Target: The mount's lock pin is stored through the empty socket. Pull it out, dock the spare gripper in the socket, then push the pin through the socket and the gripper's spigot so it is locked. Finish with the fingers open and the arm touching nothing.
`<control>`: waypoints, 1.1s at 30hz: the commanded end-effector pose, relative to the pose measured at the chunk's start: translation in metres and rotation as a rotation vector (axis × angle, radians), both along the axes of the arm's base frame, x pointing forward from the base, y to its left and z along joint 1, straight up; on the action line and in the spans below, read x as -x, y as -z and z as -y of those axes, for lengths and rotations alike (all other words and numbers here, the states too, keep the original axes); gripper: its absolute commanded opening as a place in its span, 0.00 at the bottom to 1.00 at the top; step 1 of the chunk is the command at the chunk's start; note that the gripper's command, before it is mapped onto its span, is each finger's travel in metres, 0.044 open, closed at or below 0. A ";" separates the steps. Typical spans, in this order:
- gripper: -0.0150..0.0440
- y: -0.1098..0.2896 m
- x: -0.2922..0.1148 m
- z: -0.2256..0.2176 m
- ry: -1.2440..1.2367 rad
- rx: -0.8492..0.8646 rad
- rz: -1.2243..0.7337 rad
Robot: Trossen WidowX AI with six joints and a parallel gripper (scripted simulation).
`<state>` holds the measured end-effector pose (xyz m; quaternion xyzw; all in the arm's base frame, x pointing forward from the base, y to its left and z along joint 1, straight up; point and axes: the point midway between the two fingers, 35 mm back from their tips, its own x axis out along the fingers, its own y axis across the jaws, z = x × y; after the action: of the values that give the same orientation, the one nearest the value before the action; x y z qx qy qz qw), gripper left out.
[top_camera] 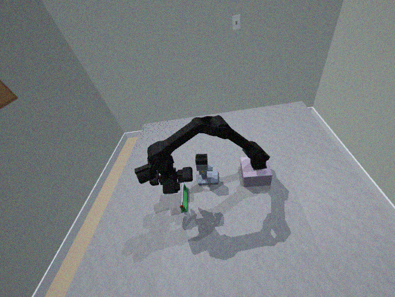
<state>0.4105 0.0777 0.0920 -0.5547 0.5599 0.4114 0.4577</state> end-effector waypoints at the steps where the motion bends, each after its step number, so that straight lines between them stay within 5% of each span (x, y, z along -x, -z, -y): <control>1: 0.56 0.022 0.001 -0.001 -0.007 0.000 -0.019; 8: 0.56 0.066 0.003 -0.002 -0.007 0.000 -0.019; 33: 0.56 0.103 0.002 -0.004 -0.007 0.000 -0.019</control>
<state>0.4101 0.0813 -0.0060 -0.5549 0.5613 0.4169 0.4508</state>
